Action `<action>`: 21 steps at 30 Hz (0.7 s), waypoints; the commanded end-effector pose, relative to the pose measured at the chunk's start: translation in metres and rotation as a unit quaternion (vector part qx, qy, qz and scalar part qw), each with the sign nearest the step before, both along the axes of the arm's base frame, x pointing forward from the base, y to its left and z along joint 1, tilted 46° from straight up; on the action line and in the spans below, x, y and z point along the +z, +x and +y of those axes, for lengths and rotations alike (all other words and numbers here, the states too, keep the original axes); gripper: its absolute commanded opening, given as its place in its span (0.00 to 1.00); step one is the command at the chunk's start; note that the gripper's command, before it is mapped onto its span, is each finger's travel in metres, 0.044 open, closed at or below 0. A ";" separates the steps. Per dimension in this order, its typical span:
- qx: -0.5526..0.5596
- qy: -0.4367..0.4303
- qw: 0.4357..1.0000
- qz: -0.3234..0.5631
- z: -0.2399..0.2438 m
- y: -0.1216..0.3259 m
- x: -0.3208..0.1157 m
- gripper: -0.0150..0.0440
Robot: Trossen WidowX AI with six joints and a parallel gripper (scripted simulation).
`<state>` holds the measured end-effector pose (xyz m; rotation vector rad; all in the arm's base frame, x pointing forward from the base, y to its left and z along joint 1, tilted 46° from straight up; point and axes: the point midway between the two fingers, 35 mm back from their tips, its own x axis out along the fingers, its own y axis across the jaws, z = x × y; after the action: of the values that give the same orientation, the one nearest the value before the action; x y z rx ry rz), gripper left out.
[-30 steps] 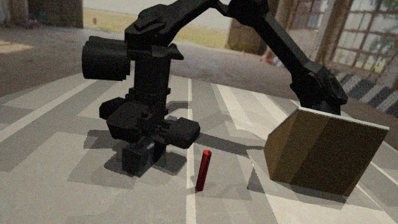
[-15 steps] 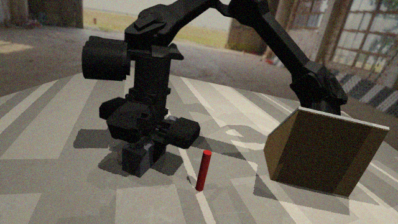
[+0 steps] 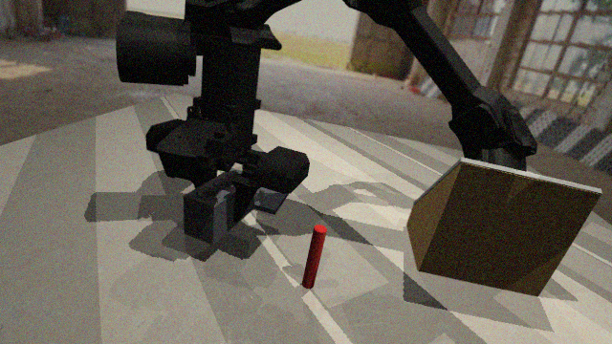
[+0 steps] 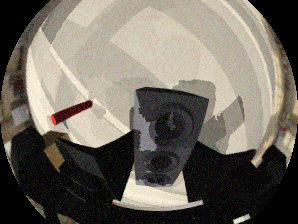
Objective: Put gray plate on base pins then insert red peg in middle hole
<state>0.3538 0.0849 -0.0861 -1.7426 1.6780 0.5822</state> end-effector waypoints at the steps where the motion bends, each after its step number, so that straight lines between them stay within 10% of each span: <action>1: 0.000 0.006 1.000 -0.003 0.012 0.002 0.010 0.25; 21: 0.000 0.003 1.000 -0.005 0.057 -0.004 0.056 0.25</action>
<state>0.3503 0.1328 -0.0390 -1.7427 1.6767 0.5821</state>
